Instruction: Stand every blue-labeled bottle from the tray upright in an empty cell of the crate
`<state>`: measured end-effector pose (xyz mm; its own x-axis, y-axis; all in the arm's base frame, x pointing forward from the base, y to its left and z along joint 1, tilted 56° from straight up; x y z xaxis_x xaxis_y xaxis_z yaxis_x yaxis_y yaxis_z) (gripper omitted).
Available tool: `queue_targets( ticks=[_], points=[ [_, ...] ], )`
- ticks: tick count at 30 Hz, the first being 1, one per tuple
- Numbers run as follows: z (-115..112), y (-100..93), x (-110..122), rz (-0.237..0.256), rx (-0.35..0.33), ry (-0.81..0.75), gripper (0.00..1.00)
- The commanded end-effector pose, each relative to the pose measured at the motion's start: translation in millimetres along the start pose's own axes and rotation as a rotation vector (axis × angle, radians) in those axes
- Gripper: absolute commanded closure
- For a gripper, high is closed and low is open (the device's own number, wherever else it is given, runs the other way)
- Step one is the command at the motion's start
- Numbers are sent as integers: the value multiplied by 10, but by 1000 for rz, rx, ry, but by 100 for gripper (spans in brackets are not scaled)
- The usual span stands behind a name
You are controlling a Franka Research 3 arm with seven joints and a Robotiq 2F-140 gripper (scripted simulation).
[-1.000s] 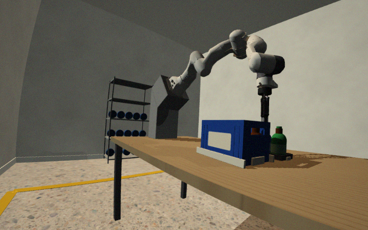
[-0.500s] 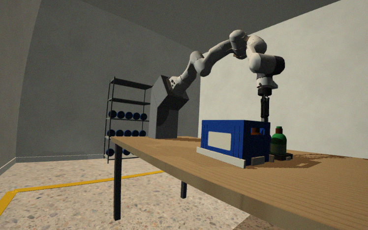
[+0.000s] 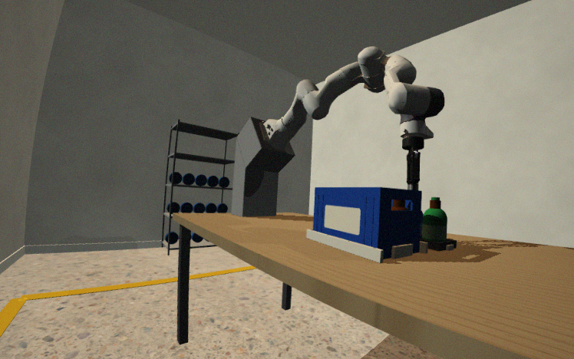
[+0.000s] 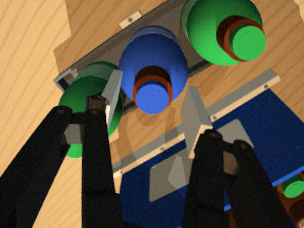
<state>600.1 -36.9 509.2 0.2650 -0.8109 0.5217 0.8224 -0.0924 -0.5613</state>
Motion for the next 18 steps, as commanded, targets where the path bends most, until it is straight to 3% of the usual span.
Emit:
queue_targets(
  ticks=[1, 16, 17, 18],
  points=[
    [1, 4, 16, -4, 1, -1, 62],
    [1, 4, 16, -4, 1, -1, 62],
    [1, 4, 16, -4, 1, -1, 100],
    [1, 4, 16, -4, 1, -1, 100]
  ],
)
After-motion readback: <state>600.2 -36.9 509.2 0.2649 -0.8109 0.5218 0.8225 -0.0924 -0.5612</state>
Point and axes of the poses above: the point where the finger pads meet when closed, its own y axis out along the fingers, its own x axis across the jaws, z = x × y, the point moved 7 cm from there along -y, back along the fingers, and after that the axes turned 12 degrees about -y, right-handed, at the moved point
